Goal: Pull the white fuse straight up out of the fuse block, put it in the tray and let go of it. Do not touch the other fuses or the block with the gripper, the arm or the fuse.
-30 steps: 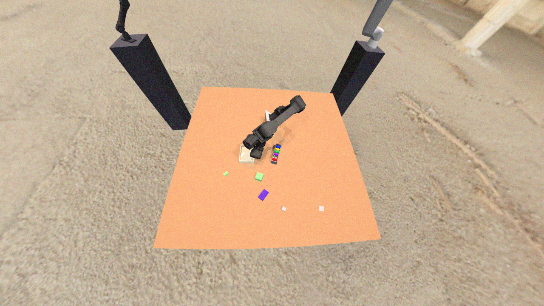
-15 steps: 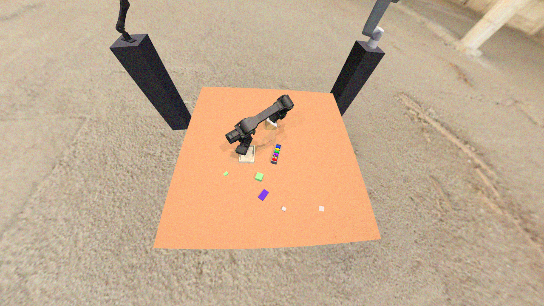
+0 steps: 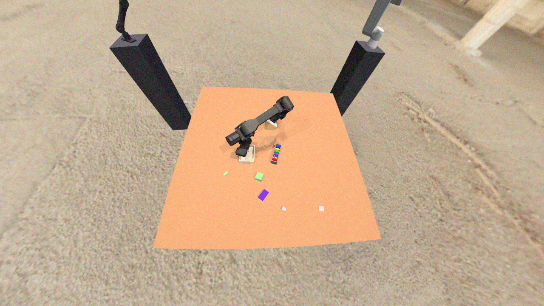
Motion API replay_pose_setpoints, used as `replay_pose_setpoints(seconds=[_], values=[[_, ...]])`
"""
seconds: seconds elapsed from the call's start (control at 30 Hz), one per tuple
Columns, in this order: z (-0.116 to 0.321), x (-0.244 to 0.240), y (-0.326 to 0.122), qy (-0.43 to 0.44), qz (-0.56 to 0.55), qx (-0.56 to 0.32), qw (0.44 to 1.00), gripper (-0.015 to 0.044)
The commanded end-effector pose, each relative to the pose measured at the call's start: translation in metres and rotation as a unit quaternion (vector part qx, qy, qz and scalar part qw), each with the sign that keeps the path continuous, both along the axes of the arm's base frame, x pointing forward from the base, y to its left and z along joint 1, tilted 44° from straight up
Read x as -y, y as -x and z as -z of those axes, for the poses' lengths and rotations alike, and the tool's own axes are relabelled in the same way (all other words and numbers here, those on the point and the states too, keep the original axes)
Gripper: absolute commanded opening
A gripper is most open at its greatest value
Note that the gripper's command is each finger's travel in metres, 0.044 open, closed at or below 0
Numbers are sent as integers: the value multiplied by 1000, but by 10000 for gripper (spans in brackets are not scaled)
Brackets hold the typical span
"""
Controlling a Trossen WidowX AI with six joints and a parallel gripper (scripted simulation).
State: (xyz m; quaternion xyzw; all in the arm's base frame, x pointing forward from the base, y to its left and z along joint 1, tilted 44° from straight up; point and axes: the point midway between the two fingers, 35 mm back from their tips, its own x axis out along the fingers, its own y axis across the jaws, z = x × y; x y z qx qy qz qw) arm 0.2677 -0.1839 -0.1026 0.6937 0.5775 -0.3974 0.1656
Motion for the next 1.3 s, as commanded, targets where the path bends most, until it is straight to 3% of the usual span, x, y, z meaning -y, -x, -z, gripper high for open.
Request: replay_pose_setpoints(seconds=[0.0, 0.43, 0.87, 1.0, 1.27], values=[[6, -7, 0, -3, 2, -2, 1000, 0], [17, -18, 1, -4, 1, -2, 1000, 0], [13, -13, 0, -1, -1, -1, 1000, 330], [-13, 10, 1, -3, 1, -2, 1000, 330], [-13, 10, 1, -3, 1, -2, 1000, 330]])
